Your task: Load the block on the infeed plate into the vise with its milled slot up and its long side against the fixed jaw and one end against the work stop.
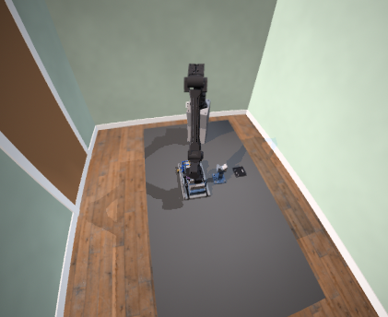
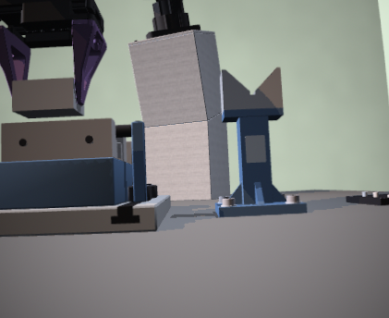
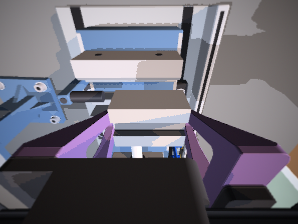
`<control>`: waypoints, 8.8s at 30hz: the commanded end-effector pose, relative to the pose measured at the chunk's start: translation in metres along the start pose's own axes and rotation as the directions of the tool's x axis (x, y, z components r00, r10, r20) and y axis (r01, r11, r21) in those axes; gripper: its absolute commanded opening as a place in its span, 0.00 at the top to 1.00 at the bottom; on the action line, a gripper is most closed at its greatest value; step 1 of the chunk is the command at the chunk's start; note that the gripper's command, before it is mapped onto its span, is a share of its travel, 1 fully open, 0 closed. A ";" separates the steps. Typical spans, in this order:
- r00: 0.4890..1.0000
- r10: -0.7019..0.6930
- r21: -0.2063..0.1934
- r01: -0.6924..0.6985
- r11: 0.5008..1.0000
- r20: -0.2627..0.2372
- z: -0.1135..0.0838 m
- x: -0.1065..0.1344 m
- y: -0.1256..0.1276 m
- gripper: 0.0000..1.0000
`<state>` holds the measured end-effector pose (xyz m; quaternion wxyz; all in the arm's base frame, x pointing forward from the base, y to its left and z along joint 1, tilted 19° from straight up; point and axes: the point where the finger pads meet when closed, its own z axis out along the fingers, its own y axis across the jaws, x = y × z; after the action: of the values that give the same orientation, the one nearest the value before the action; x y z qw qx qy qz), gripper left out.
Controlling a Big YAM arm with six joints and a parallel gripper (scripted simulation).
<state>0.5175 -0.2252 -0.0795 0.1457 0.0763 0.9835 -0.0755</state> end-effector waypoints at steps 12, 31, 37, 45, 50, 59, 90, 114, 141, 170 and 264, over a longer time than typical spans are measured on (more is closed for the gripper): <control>1.000 0.000 0.008 -0.001 1.000 0.031 -0.007 -0.012 -0.010 1.00; 0.999 0.000 0.009 -0.001 1.000 0.035 0.003 -0.015 -0.011 1.00; 0.999 0.000 0.009 -0.001 1.000 0.035 0.003 -0.015 -0.011 1.00; 0.999 0.000 0.009 -0.001 1.000 0.035 0.003 -0.015 -0.011 1.00; 0.999 0.000 0.009 -0.001 1.000 0.035 0.003 -0.015 -0.011 1.00; 0.999 0.000 0.009 -0.001 1.000 0.035 0.003 -0.015 -0.011 1.00; 0.999 0.001 0.010 -0.001 1.000 0.038 0.007 -0.017 -0.011 1.00; 0.999 0.001 0.011 -0.001 1.000 0.043 0.005 -0.018 -0.012 1.00; 0.999 0.001 0.010 -0.001 1.000 0.040 0.021 -0.017 -0.011 1.00; 0.999 0.000 0.008 -0.001 1.000 0.032 0.024 -0.013 -0.010 1.00; 1.000 0.000 0.004 0.000 1.000 0.020 0.023 -0.014 -0.008 1.00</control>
<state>0.5267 -0.2311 -0.1063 0.1457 0.0764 0.9835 -0.0757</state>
